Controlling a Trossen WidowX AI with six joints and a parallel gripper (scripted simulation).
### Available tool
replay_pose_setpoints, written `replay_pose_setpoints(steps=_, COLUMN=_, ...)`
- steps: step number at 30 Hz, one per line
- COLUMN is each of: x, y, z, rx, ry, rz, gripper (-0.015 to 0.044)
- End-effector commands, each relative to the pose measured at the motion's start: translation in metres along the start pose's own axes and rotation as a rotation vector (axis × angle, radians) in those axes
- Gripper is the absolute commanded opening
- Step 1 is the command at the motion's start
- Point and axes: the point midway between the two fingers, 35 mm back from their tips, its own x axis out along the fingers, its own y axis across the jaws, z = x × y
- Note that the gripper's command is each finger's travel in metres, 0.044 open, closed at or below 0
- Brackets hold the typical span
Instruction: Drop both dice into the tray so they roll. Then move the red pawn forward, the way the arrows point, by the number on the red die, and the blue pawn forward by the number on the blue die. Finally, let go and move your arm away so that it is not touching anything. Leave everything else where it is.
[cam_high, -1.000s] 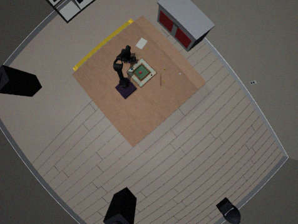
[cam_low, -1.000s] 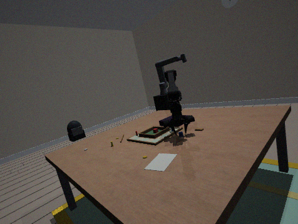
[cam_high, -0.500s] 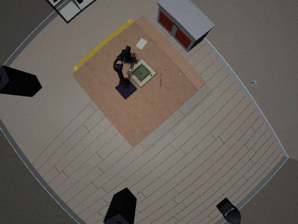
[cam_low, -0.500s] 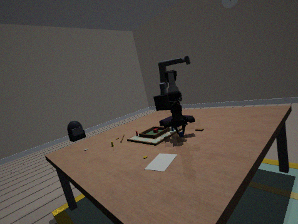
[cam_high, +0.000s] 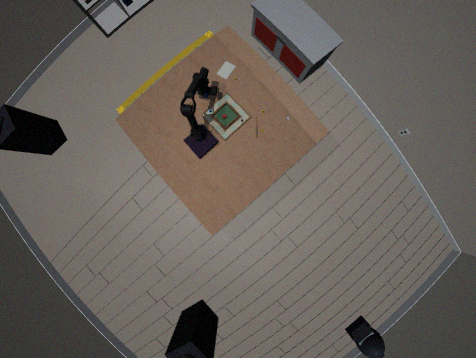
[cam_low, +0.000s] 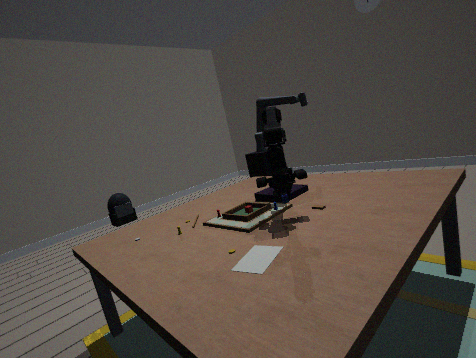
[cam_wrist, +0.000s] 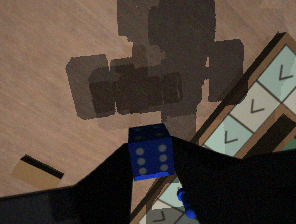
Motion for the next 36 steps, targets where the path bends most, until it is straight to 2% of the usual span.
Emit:
replay_pose_setpoints(steps=1, x=-0.022, y=-0.002, z=0.0, rx=-0.004, ry=-0.009, rz=-0.003, gripper=0.0)
replay_pose_setpoints(steps=8, x=-0.055, y=-0.003, z=-0.006, rx=-0.004, ry=-0.009, rz=-0.003, gripper=0.0)
replay_pose_setpoints(steps=12, x=-0.054, y=-0.011, z=-0.007, rx=0.02, ry=-0.009, rz=-0.004, gripper=0.0)
replay_pose_setpoints(steps=36, x=-0.033, y=-0.135, z=-0.055, rx=0.421, ry=-0.006, rz=-0.019, gripper=0.0)
